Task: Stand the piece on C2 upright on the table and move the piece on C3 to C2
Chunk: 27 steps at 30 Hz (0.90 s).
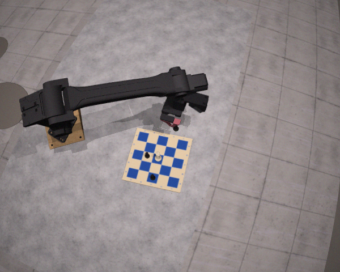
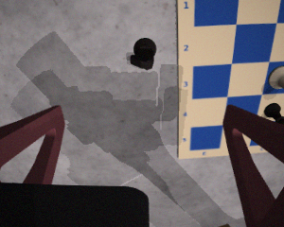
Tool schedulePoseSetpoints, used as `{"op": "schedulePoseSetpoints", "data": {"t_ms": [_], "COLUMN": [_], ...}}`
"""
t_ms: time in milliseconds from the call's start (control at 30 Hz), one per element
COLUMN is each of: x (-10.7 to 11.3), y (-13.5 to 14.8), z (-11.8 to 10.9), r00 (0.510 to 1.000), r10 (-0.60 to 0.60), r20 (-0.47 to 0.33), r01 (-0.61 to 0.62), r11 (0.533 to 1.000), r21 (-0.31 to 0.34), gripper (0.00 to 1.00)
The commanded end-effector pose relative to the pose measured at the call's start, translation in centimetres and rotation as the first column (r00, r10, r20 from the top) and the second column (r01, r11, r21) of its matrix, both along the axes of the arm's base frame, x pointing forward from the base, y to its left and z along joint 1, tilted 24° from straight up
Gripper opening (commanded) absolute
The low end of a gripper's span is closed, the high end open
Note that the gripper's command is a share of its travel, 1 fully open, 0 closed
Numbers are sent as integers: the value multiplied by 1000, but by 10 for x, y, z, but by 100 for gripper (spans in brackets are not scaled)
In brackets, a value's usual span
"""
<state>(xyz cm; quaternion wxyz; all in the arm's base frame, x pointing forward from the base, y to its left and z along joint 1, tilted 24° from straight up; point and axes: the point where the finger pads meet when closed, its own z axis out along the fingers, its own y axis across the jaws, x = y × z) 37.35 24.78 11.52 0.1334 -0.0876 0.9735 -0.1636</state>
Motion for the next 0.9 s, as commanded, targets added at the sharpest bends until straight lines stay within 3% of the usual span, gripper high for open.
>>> {"op": "schedulePoseSetpoints", "data": {"t_ms": [0,433,600,633,667,733,867], "x": [-2,-2,2,10,2,3,0], "y": [10,10,-8,-5,-18,-35,-82], "z": [8,8,15,27,20,28,48], "r00": [1000,1000,1000,999,998,989,929], "r10": [8,10,16,35,64,143,349], "r20": [16,16,10,24,-8,-38,-122], "r01": [-9,-10,-16,-36,-64,-145,-361], "r11": [1000,1000,1000,999,998,989,929], "r21": [10,9,4,15,-11,-33,-87], "gripper": [100,100,100,100,100,100,100]}}
